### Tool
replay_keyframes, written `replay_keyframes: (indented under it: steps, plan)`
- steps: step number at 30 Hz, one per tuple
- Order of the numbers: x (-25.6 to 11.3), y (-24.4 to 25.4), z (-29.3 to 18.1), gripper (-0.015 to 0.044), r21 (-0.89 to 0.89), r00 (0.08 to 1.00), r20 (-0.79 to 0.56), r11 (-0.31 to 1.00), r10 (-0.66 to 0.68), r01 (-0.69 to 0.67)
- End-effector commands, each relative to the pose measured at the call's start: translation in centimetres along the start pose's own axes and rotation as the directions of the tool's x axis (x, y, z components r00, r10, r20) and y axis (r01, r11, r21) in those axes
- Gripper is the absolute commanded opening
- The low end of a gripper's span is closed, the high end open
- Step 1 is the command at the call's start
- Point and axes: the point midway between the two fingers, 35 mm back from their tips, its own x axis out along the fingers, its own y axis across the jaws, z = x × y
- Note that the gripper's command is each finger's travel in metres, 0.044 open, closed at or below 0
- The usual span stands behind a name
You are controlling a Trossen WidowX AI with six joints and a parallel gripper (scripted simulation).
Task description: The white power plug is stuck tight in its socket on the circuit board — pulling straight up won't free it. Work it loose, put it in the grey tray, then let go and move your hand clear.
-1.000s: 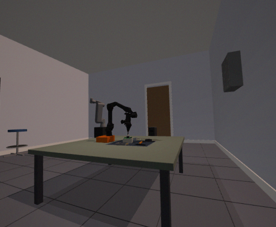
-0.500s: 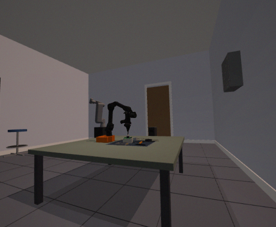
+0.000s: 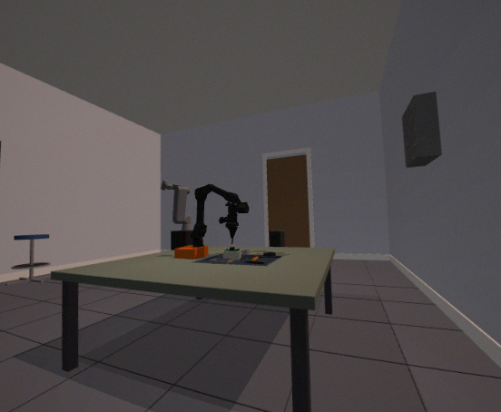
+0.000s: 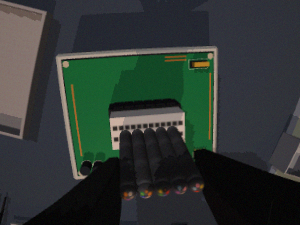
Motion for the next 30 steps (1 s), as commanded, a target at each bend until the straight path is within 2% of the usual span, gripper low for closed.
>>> replay_keyframes:
  steps: [1,10,19,20,30]
  plan:
    - [-1.6,-0.2,0.1,0.0000,0.005,0.999,-0.028,1.000,0.017,-0.017]
    - [0.8,-0.1,0.0,0.0000,0.005,0.999,-0.028,1.000,0.017,-0.017]
    - [0.8,-0.1,0.0,0.0236,0.005,0.999,-0.028,1.000,0.017,-0.017]
    - [0.8,-0.1,0.0,0.0249,0.005,0.999,-0.028,1.000,0.017,-0.017]
    - [1.6,-0.1,0.0,0.0249,0.005,0.999,-0.028,1.000,0.017,-0.017]
